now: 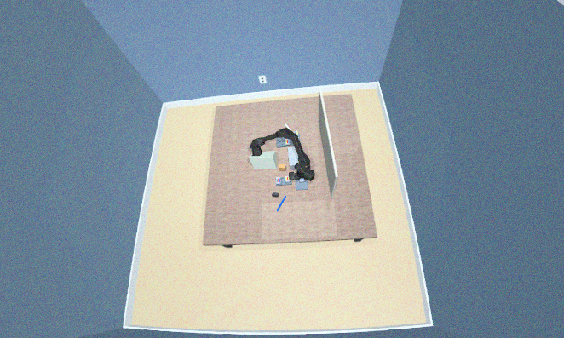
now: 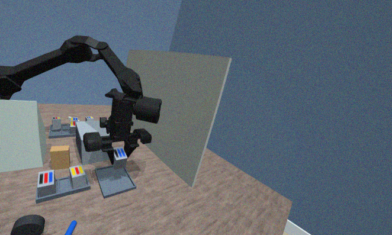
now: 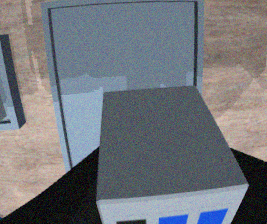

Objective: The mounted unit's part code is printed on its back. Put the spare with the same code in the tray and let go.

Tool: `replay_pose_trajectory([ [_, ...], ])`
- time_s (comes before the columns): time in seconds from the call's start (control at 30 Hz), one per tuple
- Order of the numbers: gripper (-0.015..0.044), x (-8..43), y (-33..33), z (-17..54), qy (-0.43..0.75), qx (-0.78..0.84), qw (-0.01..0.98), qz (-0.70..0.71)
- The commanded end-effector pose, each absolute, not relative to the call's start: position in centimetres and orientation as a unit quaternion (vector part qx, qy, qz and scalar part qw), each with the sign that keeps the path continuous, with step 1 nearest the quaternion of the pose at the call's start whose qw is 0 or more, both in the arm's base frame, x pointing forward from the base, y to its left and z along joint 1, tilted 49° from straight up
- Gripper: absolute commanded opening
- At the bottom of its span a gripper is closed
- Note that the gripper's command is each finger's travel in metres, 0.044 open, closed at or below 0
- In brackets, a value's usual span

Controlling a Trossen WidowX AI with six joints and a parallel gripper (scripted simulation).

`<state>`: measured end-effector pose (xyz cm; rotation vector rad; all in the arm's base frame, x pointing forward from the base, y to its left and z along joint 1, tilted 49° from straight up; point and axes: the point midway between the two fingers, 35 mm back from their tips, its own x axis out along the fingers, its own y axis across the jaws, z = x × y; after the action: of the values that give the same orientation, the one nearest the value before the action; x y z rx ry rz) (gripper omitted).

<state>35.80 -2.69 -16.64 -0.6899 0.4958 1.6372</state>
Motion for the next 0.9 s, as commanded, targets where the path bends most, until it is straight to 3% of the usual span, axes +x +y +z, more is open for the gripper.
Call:
replay_pose_trajectory([
  [0.0,0.0000,35.6,-2.1,-17.1,0.214,-0.293,0.606,0.708],
  [0.87,0.0000,34.8,0.2,-19.0,0.213,-0.291,0.606,0.709],
])
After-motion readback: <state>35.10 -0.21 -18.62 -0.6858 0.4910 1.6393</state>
